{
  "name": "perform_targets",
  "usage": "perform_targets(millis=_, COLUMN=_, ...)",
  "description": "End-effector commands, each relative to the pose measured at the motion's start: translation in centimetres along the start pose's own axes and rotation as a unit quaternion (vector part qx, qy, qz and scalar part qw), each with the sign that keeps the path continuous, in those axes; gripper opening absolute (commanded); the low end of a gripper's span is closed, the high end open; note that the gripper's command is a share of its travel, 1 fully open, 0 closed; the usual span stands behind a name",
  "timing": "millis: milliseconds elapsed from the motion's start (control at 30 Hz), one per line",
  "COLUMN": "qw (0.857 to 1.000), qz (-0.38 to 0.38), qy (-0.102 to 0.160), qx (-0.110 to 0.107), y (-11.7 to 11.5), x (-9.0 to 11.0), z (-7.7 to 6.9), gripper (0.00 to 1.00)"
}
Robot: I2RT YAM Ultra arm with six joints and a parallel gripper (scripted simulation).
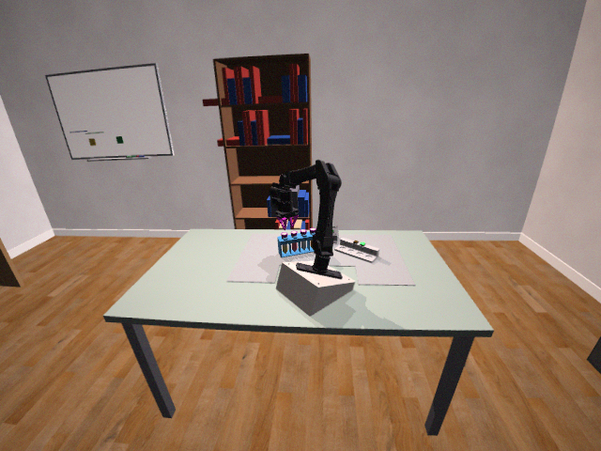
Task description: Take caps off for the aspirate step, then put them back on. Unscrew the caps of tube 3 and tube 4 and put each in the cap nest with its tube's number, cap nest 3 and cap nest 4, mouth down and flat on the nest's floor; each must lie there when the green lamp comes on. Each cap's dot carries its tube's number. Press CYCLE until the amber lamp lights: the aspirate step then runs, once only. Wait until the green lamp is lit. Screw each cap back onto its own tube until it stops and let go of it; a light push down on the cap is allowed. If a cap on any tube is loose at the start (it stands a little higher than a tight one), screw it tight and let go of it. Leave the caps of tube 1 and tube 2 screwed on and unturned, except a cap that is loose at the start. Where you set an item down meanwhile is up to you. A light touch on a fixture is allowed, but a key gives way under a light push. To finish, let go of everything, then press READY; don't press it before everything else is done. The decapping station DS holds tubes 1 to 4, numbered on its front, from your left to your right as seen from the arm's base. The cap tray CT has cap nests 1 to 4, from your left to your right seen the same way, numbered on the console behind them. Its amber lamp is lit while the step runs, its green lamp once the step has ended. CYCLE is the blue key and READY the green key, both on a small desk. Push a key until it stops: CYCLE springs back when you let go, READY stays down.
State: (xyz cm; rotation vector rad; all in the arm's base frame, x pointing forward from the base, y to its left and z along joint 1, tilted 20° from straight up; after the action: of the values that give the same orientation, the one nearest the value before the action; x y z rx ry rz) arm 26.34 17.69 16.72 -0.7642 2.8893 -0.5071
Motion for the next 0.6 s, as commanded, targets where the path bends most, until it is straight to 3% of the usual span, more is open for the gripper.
perform_targets(millis=0, qw=0.996, qz=-0.088, qy=-0.019, qx=0.000, y=-2.7, x=0.5, z=-1.1, gripper=0.49)
perform_targets(millis=367, qw=0.996, qz=-0.088, qy=-0.019, qx=0.000, y=-2.9, x=0.5, z=-1.1, gripper=0.49)
perform_targets(millis=567, qw=0.996, qz=-0.088, qy=-0.019, qx=0.000, y=-2.9, x=0.4, z=0.7, gripper=0.49)
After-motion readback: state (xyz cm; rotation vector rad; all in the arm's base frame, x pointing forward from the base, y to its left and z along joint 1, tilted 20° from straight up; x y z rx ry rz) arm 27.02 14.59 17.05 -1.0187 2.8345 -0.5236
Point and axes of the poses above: the point where the finger pads meet when closed, its own z axis out along the fingers, its own y axis across the jaws, x = y × z, the point moved 7 cm from there along -z, back along the fingers, and after that the axes turned 7 degrees about z, right-handed, at the moved point
